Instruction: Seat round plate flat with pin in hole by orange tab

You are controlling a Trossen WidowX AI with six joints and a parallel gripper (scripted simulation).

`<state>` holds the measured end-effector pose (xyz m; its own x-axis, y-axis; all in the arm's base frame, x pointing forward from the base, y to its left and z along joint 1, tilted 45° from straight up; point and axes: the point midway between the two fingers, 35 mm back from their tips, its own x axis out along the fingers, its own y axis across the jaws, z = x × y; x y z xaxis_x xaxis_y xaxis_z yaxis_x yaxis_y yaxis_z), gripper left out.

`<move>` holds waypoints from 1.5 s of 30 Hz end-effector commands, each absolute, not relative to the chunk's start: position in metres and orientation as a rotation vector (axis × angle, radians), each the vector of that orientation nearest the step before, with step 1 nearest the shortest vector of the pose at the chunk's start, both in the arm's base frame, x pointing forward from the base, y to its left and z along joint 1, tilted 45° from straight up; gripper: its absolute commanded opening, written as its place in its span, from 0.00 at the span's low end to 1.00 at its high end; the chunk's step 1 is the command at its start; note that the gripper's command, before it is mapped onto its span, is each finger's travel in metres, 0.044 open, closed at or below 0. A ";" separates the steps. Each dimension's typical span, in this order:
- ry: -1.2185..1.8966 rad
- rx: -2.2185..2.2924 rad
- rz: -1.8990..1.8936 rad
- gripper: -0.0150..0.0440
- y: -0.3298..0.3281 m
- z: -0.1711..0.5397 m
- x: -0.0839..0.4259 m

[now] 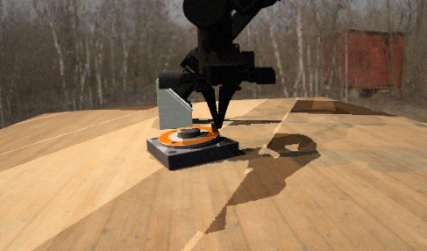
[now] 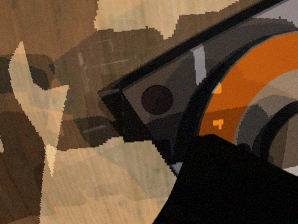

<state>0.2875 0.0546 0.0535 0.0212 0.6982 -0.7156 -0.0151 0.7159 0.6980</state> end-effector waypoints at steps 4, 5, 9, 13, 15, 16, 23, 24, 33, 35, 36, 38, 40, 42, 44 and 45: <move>1.466 0.605 0.607 0.25 0.056 0.054 0.278; 1.466 0.605 0.607 0.25 0.056 0.054 0.278; 1.466 0.606 0.606 0.25 0.056 0.054 0.275; 1.466 0.606 0.606 0.25 0.056 0.054 0.273; 1.466 0.606 0.606 0.25 0.056 0.054 0.271; 1.466 0.606 0.606 0.25 0.056 0.054 0.271; 1.467 0.605 0.606 0.25 0.054 0.055 0.269; 1.467 0.605 0.605 0.25 0.051 0.058 0.269; 1.468 0.604 0.605 0.25 0.024 0.084 0.267; 1.468 0.612 0.603 0.25 0.031 0.078 0.267; 1.468 0.612 0.603 0.25 0.031 0.078 0.267; 1.468 0.612 0.603 0.25 0.031 0.078 0.267; 1.468 0.612 0.603 0.25 0.031 0.078 0.267; 1.468 0.612 0.603 0.25 0.031 0.078 0.267; 1.468 0.612 0.603 0.25 0.031 0.078 0.267; 1.468 0.612 0.603 0.25 0.031 0.078 0.267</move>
<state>0.2672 0.0306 0.0779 0.0153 0.7022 -0.7118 -0.0036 0.7119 0.7022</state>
